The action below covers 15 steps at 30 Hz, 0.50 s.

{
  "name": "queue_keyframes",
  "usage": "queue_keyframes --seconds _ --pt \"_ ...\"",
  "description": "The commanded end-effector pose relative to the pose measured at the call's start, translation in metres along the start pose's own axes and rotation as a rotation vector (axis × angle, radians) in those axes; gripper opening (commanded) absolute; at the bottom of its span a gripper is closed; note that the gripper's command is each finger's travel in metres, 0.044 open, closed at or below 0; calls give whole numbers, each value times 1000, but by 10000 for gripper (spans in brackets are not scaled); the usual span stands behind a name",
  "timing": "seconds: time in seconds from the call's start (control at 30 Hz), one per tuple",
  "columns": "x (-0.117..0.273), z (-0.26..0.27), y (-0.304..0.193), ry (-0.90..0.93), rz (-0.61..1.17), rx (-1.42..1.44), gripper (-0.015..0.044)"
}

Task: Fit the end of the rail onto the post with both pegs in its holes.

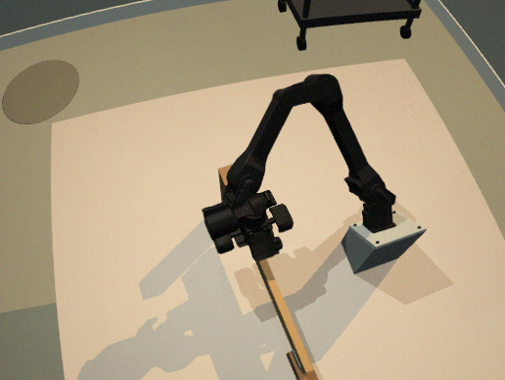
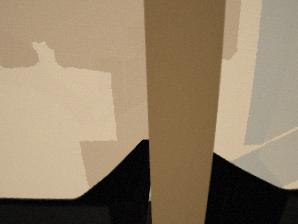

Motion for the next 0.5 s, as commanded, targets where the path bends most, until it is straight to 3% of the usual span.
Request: queue_keyframes --seconds 0.0,0.47 --pt "1 -1 -2 -3 0 3 0" --pt "0 -1 -7 -3 0 3 0"
Point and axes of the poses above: the point midway between the two fingers, 35 mm back from their tips, its own x axis back along the fingers, its own z axis across the jaws, y = z × x, the point moved 8 cm from there along x, back along the fingers, and after that the axes turned 2 degrees about -x, right-handed, at the moved point
